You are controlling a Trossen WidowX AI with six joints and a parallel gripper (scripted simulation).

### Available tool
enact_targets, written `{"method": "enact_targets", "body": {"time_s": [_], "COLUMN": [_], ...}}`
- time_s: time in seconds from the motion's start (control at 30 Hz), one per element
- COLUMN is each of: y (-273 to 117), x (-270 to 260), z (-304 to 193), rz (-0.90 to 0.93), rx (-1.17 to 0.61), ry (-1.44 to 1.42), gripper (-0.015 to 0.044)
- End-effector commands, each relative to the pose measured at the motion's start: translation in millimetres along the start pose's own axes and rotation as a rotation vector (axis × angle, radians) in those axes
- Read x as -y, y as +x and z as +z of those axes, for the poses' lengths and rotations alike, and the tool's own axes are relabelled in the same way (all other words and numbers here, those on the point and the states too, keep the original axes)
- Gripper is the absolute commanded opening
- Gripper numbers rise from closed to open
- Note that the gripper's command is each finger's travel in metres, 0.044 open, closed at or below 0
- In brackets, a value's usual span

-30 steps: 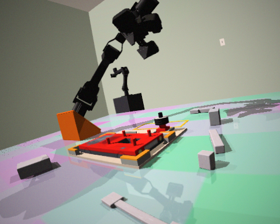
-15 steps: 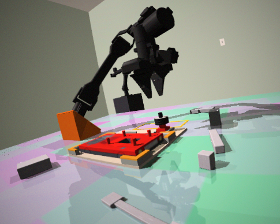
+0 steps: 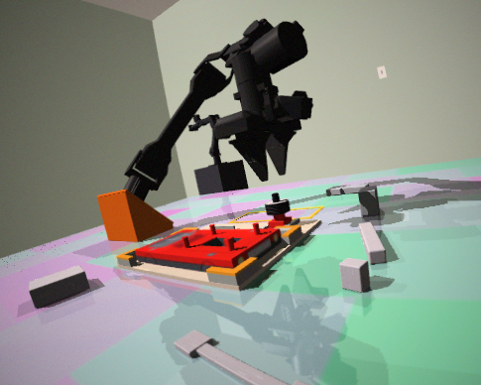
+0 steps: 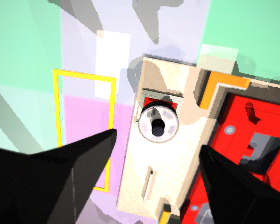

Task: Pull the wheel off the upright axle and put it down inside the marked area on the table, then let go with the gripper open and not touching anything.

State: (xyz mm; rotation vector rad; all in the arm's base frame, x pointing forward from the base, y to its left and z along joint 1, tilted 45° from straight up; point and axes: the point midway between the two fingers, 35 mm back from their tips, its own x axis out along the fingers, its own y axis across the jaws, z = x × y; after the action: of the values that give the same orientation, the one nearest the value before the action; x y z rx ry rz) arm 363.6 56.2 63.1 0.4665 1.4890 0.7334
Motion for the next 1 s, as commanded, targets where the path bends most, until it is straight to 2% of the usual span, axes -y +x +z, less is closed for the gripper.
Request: {"method": "enact_targets", "body": {"time_s": [0.0, 0.1, 0.23, 0.33, 0.63, 0.83, 0.97], "y": [26.5, 46.1, 50.6, 48.3, 48.3, 47.2, 45.9], "x": [-0.7, -0.5, -0.3, -1.8, -1.8, -1.7, -1.7], "z": [-1.2, -3.0, -3.7, -4.8, -4.8, -4.7, -4.6], "rz": [0.007, 0.009, 0.01, 0.007, 0.007, 0.007, 0.007], "rx": [-0.005, -0.005, -0.005, -0.018, -0.018, -0.018, -0.017], "ry": [0.006, 0.005, 0.005, -0.002, -0.002, -0.001, -0.001], "gripper": [0.03, 0.03, 0.03, 0.0221, 0.0161, 0.0004, 0.0]}}
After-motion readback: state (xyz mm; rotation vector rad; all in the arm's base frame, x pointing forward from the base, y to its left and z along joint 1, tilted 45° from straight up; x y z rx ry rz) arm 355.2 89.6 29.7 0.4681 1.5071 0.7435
